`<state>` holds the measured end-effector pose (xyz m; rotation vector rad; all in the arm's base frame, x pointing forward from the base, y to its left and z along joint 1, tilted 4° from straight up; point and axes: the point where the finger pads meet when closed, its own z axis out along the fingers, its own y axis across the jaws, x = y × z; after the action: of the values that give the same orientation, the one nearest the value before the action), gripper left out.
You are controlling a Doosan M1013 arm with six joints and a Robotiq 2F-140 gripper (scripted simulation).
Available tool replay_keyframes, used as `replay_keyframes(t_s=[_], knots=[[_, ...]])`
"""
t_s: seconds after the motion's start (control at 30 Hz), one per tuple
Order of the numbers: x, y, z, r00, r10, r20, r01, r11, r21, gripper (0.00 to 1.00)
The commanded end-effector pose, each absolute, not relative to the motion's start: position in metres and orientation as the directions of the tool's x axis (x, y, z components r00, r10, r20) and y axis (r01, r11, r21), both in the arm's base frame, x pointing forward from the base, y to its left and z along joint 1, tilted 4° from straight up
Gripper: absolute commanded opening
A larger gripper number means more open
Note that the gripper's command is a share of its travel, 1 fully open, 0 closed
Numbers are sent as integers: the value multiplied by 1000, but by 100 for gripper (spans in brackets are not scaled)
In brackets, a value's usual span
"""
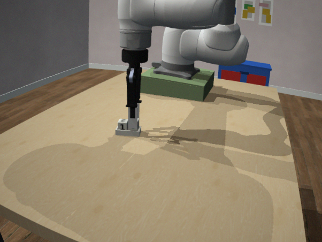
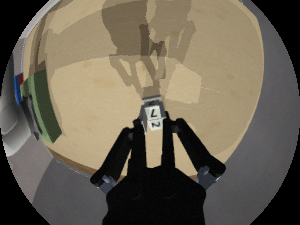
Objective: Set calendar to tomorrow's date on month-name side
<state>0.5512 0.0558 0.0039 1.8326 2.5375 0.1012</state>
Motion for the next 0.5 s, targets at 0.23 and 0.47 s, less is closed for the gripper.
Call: replay_keyframes(t_s=[0.23,0.47], knots=[[551,56,0,-315,949,30,948,313,58,16],[551,56,-1,-315,949,30,948,313,58,16]])
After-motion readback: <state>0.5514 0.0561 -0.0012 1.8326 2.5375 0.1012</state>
